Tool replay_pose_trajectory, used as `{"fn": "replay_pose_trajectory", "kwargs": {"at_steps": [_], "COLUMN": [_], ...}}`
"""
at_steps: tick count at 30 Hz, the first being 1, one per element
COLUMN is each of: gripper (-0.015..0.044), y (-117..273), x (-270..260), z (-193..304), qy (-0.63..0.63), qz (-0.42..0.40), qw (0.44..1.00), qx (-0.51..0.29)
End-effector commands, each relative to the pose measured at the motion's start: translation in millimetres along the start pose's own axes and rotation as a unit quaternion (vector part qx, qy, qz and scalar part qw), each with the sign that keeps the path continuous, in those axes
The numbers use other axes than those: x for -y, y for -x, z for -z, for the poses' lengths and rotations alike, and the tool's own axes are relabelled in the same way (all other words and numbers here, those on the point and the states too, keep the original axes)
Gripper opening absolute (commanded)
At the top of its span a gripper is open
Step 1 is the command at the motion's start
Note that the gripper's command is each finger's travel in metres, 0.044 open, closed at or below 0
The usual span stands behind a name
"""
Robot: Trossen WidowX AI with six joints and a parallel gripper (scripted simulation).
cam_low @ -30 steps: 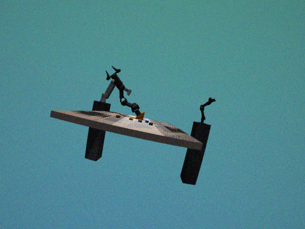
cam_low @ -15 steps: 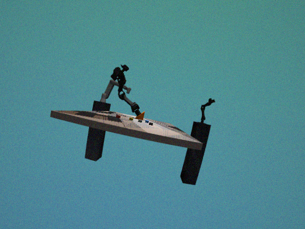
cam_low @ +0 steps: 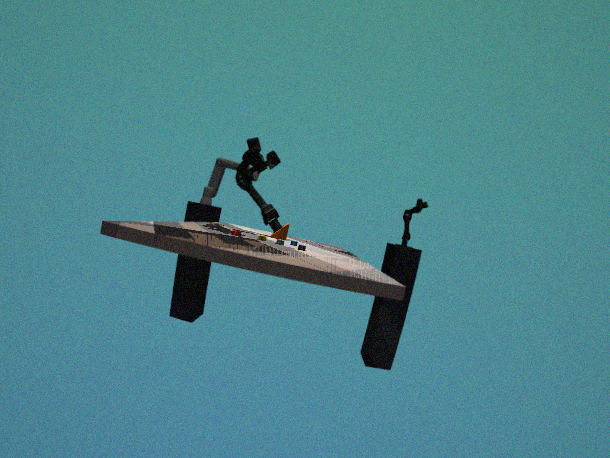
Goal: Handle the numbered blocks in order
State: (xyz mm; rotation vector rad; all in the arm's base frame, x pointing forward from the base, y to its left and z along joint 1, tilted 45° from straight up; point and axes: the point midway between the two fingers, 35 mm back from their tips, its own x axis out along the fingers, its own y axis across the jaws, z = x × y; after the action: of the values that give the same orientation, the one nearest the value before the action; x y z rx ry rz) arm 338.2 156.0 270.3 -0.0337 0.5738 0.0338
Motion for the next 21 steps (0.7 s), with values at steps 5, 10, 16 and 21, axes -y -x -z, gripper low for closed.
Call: {"fn": "replay_pose_trajectory", "kwargs": {"at_steps": [5,10,16,21], "gripper": [0.04,0.04,0.04,0.04], "y": [-36.0,-27.3,-25.6,-25.6], "x": [36.0,59.7,62.6,62.6], "z": [115.0,146.9,149.5,149.5], "qy": [0.109,0.183,0.194,0.194], "qz": [0.197,0.295,0.307,0.307], "qw": [0.932,0.855,0.843,0.843], "qx": [-0.283,-0.386,-0.398,-0.398]}}
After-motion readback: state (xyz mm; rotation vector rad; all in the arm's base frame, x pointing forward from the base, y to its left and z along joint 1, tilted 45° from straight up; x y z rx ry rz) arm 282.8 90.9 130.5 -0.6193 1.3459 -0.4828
